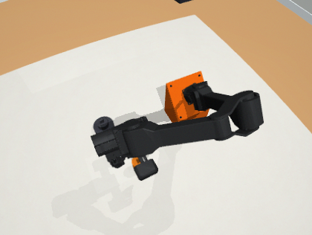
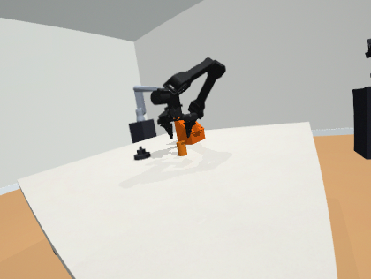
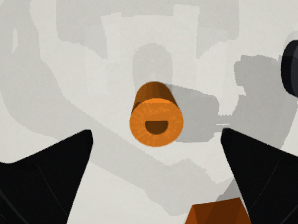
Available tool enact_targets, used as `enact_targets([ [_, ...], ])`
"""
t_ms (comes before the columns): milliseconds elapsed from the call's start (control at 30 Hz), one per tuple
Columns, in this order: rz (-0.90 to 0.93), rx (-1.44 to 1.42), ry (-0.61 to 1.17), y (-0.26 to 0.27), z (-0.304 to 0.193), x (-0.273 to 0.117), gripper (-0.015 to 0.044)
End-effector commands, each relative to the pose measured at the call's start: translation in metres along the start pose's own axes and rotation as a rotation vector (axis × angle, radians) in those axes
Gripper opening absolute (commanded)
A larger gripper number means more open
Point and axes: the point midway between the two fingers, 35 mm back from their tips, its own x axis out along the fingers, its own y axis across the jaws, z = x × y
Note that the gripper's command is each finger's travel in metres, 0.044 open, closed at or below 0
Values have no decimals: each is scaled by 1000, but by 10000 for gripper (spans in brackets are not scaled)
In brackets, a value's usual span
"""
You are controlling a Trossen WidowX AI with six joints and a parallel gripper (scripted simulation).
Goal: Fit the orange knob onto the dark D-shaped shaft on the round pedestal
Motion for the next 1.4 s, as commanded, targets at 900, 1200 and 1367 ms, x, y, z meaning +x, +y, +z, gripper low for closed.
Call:
enact_targets([
  [900,3,3,-2,0,1,50,440],
  [1200,5,4,-2,1,0,64,440],
  [1367,6,4,-2,1,0,68,414],
])
